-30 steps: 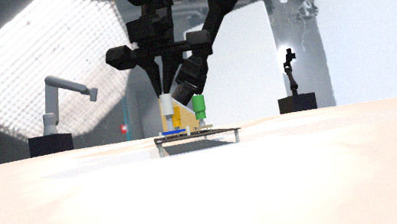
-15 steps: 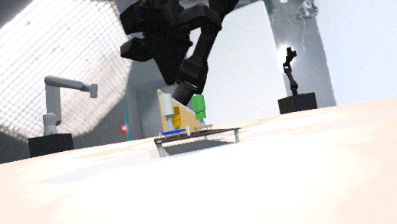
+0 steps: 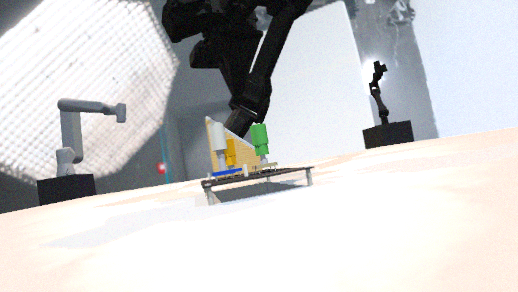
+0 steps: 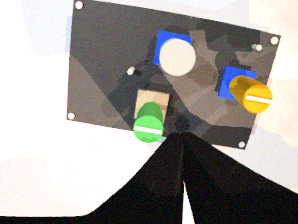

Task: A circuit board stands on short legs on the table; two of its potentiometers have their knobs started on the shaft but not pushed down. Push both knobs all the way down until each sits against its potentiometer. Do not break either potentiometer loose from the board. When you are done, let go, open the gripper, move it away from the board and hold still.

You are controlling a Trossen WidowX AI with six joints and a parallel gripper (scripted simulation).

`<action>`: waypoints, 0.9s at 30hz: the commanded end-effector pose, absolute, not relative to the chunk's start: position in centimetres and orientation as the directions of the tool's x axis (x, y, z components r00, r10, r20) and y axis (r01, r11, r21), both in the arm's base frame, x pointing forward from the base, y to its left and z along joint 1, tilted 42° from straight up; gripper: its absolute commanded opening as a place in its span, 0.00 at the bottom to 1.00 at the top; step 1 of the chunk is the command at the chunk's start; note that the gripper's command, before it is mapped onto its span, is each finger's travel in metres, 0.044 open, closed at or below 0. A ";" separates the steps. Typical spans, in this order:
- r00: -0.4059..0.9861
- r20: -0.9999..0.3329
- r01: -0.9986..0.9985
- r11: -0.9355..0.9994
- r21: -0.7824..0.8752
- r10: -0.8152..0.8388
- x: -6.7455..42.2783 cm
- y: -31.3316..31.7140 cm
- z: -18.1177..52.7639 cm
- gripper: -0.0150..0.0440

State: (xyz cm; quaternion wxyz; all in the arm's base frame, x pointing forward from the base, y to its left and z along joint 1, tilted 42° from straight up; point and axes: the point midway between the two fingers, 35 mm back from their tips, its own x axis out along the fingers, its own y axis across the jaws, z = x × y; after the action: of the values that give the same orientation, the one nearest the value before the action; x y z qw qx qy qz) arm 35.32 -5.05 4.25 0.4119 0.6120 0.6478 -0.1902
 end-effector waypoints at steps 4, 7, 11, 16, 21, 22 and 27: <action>0.075 -0.754 0.996 -0.006 0.093 0.653 36.1 -4.6 5.0 0.25; 0.071 -0.750 0.996 -0.083 0.022 0.657 36.4 -4.5 5.5 0.25; 0.070 -0.748 0.993 -0.120 -0.013 0.660 36.6 -4.4 5.7 0.25; 0.070 -0.748 0.993 -0.120 -0.013 0.660 36.6 -4.4 5.7 0.25; 0.070 -0.748 0.993 -0.120 -0.013 0.660 36.7 -3.1 4.2 0.25; 0.070 -0.748 0.993 -0.120 -0.013 0.660 36.7 -3.1 4.2 0.25; 0.070 -0.748 0.993 -0.120 -0.013 0.660 36.7 -3.0 4.1 0.25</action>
State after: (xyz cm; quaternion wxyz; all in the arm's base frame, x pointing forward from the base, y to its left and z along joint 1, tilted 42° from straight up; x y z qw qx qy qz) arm 36.72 -3.07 4.36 0.2713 0.6789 0.6081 -0.3094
